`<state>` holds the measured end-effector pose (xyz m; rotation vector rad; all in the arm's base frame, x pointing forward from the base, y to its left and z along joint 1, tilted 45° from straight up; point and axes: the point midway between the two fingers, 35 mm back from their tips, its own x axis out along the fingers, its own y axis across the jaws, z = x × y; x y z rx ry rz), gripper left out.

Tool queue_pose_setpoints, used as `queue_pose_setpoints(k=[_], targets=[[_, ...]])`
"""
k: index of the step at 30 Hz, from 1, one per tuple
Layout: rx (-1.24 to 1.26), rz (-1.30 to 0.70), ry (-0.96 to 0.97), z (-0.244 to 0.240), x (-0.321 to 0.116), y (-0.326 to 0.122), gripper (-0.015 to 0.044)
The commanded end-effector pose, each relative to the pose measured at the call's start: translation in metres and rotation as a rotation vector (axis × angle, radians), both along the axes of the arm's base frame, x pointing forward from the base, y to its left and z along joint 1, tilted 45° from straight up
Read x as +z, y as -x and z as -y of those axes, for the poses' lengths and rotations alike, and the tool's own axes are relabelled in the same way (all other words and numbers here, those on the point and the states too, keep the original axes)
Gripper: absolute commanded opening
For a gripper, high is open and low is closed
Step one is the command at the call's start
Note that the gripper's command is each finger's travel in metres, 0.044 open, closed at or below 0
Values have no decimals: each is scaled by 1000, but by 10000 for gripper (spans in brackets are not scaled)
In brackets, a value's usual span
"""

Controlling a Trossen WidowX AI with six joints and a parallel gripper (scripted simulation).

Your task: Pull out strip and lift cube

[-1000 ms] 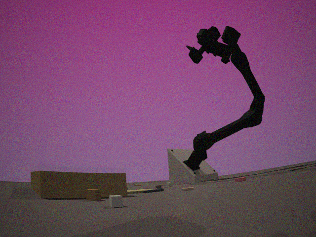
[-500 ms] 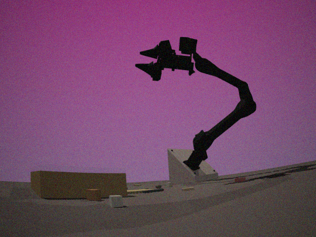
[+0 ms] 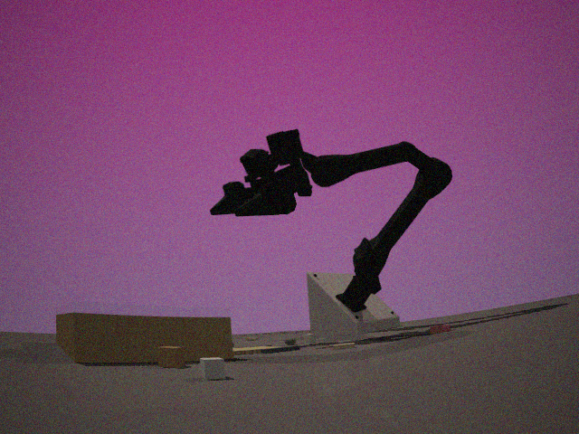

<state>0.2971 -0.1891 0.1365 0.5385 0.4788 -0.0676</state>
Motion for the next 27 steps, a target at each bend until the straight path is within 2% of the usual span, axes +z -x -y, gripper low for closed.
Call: queue_pose_setpoints(k=[1, 26, 27], targets=[[91, 31, -256, -37, -22, 3, 400], [97, 32, -269, -39, -23, 3, 400], [99, 27, -272, -39, -23, 2, 374]])
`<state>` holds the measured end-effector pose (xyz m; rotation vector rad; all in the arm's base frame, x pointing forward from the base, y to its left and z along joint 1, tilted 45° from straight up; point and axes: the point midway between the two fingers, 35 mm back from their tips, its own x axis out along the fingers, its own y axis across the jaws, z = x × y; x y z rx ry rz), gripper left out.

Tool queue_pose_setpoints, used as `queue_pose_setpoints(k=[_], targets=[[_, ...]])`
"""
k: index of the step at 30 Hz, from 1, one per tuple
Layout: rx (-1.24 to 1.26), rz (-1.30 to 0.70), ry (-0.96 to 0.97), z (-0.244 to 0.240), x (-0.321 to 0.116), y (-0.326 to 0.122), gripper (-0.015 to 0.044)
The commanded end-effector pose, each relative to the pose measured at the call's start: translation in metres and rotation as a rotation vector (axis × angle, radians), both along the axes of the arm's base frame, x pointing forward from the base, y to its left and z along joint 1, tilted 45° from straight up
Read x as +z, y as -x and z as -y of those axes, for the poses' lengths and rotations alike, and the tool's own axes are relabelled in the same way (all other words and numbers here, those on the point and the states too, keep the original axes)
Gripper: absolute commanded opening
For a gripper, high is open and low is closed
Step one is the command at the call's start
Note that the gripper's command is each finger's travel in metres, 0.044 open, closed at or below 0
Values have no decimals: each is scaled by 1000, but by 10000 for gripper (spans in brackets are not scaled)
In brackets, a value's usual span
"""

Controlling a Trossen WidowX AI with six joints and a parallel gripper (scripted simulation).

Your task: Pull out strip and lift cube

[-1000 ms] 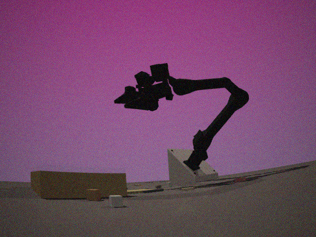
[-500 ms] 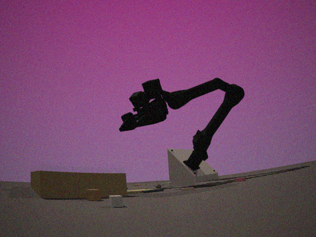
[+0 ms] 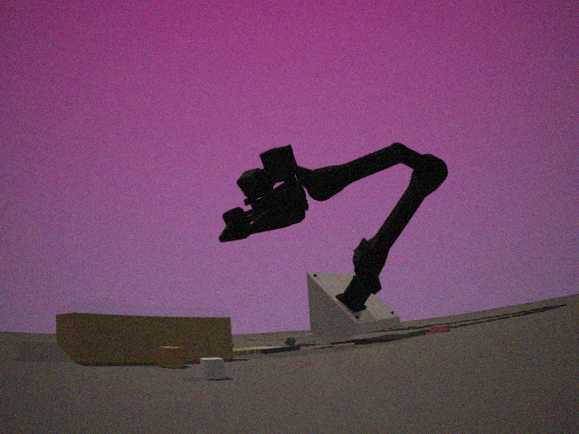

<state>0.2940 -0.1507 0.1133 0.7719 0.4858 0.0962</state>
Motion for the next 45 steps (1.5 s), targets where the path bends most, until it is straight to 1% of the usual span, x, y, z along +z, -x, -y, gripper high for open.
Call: queue_pose_setpoints(k=[1, 8, 14, 21, 23, 34, 45], targets=[[14, -19, -17, -2, 0, -6, 347], [162, -240, -95, -29, -1, -60, 164], [324, -452, -148, -71, -5, -88, 6], [516, -715, -190, -128, -1, -100, 0], [548, -764, -197, -138, 1, -100, 0], [552, -770, -198, -140, 1, -101, 0], [552, -770, -198, -150, -12, -106, 0]])
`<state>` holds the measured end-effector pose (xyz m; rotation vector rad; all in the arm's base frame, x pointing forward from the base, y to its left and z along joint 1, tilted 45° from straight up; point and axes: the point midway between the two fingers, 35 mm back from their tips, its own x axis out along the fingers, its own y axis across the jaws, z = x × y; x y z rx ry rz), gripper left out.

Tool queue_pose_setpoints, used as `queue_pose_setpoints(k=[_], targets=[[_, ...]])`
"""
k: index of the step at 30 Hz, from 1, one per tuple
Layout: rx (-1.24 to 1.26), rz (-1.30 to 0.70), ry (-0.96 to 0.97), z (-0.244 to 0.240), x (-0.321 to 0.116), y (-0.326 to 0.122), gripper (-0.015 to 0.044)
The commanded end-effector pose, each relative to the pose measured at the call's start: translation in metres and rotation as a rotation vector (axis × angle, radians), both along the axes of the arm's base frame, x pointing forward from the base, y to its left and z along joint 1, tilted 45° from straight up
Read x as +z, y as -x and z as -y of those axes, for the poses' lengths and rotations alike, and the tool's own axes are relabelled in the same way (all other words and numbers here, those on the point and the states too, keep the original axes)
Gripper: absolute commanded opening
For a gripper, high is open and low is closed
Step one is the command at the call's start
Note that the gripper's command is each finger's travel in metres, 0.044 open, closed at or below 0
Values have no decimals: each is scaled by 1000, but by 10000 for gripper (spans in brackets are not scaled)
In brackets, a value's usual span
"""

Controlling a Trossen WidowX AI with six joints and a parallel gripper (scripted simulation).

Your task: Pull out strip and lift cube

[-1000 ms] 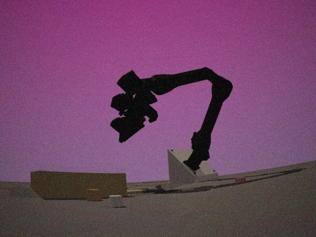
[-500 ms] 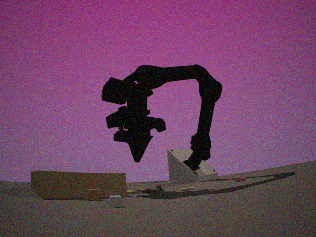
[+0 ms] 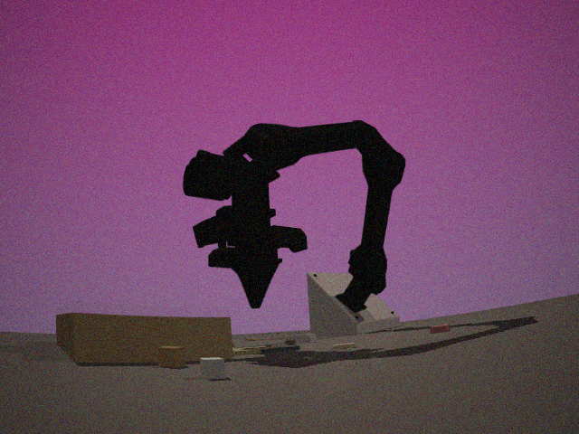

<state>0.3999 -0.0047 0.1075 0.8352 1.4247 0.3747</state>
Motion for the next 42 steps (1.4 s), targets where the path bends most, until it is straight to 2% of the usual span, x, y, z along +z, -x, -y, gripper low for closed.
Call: queue_pose_setpoints(k=[1, 42], targets=[[0, -11, 1, -5, -7, 0, 0], [0, -10, -2, -41, -43, -9, 0]])
